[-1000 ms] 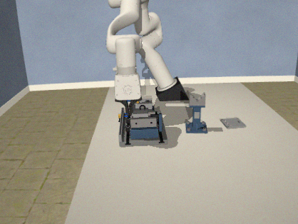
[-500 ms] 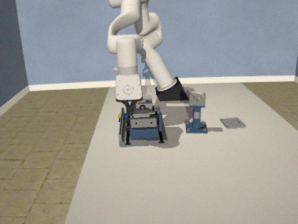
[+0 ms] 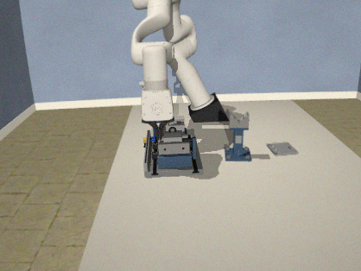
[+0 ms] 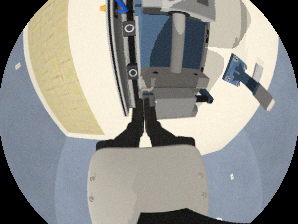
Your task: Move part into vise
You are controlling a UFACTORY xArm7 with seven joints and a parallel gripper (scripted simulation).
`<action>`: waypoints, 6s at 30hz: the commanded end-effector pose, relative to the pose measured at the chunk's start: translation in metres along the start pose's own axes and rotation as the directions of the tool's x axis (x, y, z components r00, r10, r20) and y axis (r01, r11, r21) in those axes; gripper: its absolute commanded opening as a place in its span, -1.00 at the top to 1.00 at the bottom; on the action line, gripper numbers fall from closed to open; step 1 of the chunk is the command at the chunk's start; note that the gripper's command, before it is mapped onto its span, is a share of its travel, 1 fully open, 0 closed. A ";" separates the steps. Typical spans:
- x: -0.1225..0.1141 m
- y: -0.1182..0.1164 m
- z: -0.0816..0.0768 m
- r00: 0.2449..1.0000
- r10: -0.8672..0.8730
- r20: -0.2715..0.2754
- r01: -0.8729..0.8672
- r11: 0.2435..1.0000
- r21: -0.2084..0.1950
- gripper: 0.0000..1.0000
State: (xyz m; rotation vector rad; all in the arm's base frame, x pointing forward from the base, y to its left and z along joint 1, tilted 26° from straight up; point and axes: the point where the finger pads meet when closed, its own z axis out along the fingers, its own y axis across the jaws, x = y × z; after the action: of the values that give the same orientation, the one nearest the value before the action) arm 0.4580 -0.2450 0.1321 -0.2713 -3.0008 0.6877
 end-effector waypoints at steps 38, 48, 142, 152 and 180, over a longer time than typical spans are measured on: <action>-0.001 0.010 -0.001 1.000 0.000 0.004 0.000 1.000 0.000 1.00; -0.001 0.011 -0.001 1.000 0.000 0.004 0.000 1.000 0.000 1.00; -0.001 -0.018 -0.001 1.000 0.000 0.004 0.000 1.000 0.000 1.00; -0.001 -0.018 -0.005 1.000 0.000 0.004 0.000 1.000 0.000 1.00; -0.001 -0.018 -0.056 1.000 0.000 0.004 0.000 1.000 0.000 1.00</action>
State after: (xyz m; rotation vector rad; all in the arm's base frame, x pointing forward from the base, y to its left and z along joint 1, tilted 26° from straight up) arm 0.4600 -0.2404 0.1842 -0.2712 -3.0015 0.6868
